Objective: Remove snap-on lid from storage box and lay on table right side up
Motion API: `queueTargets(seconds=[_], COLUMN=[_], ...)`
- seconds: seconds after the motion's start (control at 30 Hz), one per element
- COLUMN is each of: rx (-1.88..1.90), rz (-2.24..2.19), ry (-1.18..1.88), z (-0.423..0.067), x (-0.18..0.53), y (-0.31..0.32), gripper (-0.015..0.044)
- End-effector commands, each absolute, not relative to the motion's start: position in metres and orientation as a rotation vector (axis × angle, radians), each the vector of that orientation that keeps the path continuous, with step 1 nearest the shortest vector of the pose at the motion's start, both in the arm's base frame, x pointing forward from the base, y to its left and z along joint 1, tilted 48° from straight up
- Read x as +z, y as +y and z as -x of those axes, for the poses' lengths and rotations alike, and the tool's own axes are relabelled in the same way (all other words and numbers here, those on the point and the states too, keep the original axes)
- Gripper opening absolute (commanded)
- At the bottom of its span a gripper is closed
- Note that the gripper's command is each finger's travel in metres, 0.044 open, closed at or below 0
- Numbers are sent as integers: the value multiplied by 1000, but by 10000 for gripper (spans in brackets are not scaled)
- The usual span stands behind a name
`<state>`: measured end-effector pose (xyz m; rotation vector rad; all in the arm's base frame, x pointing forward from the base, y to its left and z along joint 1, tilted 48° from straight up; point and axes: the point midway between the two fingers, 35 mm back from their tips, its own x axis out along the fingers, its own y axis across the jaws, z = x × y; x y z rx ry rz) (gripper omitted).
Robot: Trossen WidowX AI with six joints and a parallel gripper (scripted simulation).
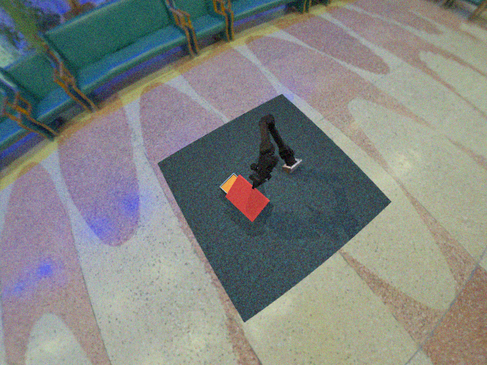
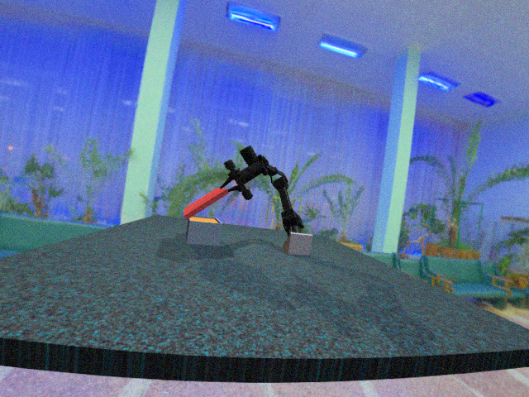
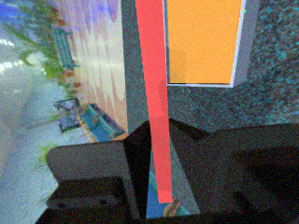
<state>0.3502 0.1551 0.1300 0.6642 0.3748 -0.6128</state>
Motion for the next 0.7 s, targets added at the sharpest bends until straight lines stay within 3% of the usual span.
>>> queueTargets(seconds=[0.0,0.67], rx=[-610,-610], rz=[-672,-673], ry=[370,370], z=[-349,-340], x=[125,97], y=[161,188], gripper=[0,0])
